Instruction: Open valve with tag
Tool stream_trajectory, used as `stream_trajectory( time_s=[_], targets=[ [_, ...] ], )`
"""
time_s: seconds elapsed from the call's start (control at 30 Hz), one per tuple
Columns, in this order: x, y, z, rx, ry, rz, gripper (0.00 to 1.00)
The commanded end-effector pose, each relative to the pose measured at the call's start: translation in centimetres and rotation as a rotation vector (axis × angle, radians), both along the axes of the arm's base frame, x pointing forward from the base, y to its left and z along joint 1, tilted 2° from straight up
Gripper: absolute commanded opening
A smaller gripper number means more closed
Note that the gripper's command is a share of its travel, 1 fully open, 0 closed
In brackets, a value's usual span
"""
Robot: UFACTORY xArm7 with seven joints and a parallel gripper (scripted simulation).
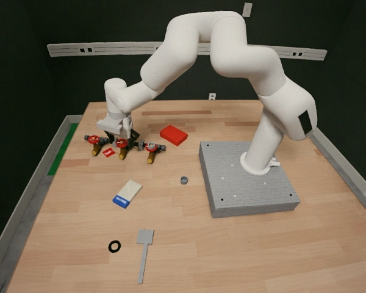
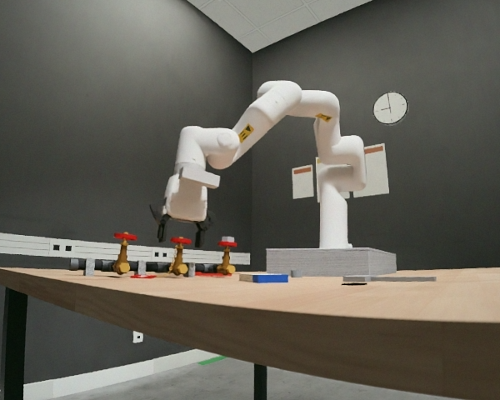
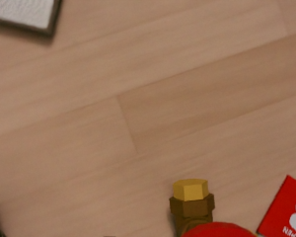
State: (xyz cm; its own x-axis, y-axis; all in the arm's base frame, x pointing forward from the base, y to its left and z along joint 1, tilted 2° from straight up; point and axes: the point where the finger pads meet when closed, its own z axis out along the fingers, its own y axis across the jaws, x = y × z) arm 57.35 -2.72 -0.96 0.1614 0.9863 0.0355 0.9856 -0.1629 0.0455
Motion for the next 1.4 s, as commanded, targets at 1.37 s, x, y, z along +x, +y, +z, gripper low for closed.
stream_trajectory(
  time_s=[1.37],
  targets=[
    [0.18, -0.06, 0.22, 0.175, 0.039, -2.108, 1.00]
  ],
)
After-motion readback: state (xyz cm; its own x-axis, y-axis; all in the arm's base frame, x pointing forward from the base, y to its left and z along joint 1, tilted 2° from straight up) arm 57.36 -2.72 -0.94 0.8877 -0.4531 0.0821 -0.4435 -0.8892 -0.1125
